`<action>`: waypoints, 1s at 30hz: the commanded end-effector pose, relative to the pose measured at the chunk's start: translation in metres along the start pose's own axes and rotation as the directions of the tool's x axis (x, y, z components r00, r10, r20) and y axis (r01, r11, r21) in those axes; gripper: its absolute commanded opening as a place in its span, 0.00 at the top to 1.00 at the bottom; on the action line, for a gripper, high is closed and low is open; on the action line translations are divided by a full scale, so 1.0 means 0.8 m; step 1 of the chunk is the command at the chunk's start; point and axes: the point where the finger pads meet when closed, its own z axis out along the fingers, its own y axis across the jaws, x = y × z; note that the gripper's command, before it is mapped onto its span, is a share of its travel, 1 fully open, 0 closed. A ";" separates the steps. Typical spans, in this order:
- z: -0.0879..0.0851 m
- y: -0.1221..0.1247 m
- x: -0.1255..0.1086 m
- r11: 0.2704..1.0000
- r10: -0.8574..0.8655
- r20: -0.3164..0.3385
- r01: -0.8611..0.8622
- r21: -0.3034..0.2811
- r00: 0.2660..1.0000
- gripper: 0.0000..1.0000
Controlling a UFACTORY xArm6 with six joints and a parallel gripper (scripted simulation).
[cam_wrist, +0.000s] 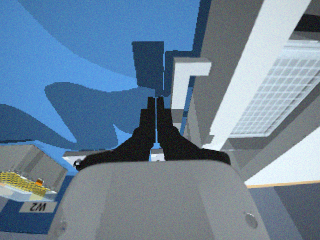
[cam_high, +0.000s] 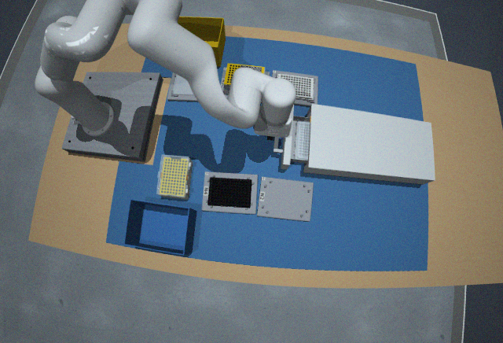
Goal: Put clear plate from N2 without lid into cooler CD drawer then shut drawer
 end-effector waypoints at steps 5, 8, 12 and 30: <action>-0.003 0.013 0.000 1.000 0.000 0.000 0.000 -0.005 1.000 1.00; -0.003 0.020 0.000 1.000 0.000 0.000 0.000 -0.005 1.000 1.00; -0.003 0.024 0.000 1.000 0.000 0.000 0.000 -0.005 1.000 1.00; -0.003 0.052 0.000 1.000 0.000 0.000 0.000 -0.005 1.000 1.00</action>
